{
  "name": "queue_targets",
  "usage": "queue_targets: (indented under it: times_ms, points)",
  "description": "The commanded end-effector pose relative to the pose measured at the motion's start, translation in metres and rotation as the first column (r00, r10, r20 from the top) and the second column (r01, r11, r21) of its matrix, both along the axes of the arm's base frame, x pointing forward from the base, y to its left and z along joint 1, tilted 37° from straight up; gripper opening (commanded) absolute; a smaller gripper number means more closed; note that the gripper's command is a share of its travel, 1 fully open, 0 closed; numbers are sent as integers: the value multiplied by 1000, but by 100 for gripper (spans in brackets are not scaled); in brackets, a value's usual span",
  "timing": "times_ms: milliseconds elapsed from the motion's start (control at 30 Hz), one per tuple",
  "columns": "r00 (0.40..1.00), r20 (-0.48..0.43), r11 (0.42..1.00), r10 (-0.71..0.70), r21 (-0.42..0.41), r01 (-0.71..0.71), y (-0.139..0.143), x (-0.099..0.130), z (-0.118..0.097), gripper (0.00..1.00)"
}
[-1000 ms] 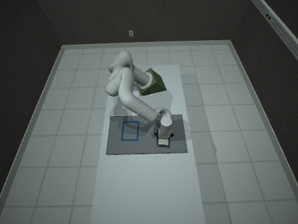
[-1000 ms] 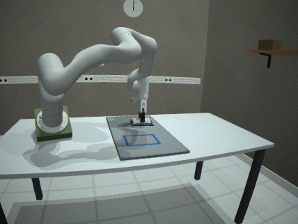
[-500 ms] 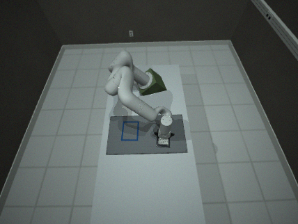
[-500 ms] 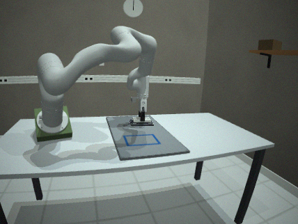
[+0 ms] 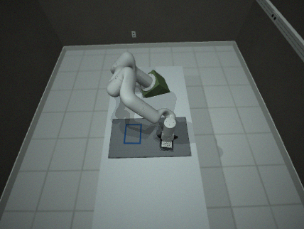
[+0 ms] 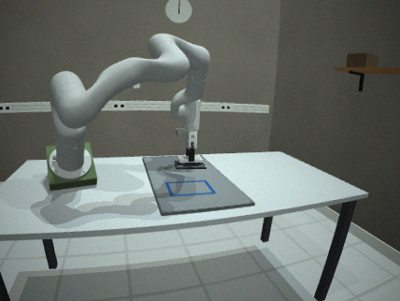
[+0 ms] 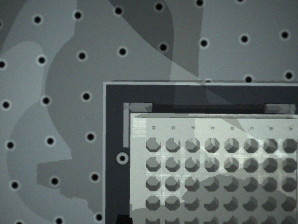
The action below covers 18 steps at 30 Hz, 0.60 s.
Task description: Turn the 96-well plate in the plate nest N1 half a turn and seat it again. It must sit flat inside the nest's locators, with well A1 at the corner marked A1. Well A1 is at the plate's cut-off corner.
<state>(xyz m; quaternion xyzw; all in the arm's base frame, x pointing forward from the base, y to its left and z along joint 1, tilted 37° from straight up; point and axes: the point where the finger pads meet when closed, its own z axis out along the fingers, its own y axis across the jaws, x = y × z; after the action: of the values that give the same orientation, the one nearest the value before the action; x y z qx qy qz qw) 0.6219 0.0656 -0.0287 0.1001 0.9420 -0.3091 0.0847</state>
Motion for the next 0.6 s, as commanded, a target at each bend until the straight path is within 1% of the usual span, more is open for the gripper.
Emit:
queue_targets:
  times_ms: [0, 133, 567]
  points:
    - [1000, 2, 1000, 1, 1, -1, 2, 1, 2, 0]
    - [1000, 2, 1000, 1, 1, -1, 2, 1, 2, 0]
    - [1000, 2, 1000, 1, 1, -1, 13, -1, 17, 0]
